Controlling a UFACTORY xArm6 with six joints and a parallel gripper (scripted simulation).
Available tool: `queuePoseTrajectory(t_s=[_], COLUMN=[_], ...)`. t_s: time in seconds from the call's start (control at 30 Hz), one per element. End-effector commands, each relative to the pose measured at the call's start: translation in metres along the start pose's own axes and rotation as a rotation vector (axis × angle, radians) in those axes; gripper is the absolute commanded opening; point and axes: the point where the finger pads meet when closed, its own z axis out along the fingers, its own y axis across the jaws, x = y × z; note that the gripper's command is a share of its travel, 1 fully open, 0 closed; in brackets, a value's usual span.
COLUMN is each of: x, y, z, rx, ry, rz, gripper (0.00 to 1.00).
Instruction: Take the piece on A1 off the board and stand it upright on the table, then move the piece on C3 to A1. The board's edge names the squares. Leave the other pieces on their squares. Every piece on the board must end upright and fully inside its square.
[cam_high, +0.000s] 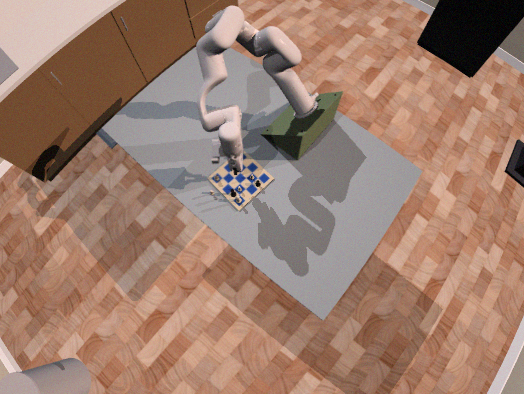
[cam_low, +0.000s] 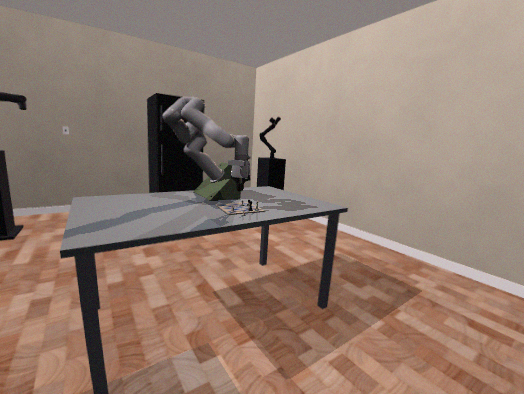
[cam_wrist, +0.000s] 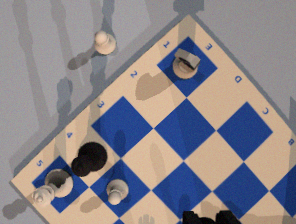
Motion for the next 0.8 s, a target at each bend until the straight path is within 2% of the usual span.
queuePoseTrajectory(t_s=[0.0,0.13,0.23,0.3,0.33,0.43,0.5,0.77], x=[0.001,0.002,0.002,0.002,0.0,0.0,-0.004,-0.005], y=[-0.001,0.007,0.065,0.065,0.084,0.084,0.105,0.106], z=[-0.003,-0.004,-0.006,-0.006,-0.005,-0.005,-0.003,-0.003], rx=[0.003,0.003,0.003,0.003,0.003,0.003,0.003,0.003], ry=[0.002,0.001,0.001,0.001,0.001,0.001,0.001,0.002], rz=[0.001,0.003,0.016,0.016,0.02,0.02,0.025,0.025], gripper=[0.0,0.0,0.0,0.0,0.0,0.0,0.0,0.0])
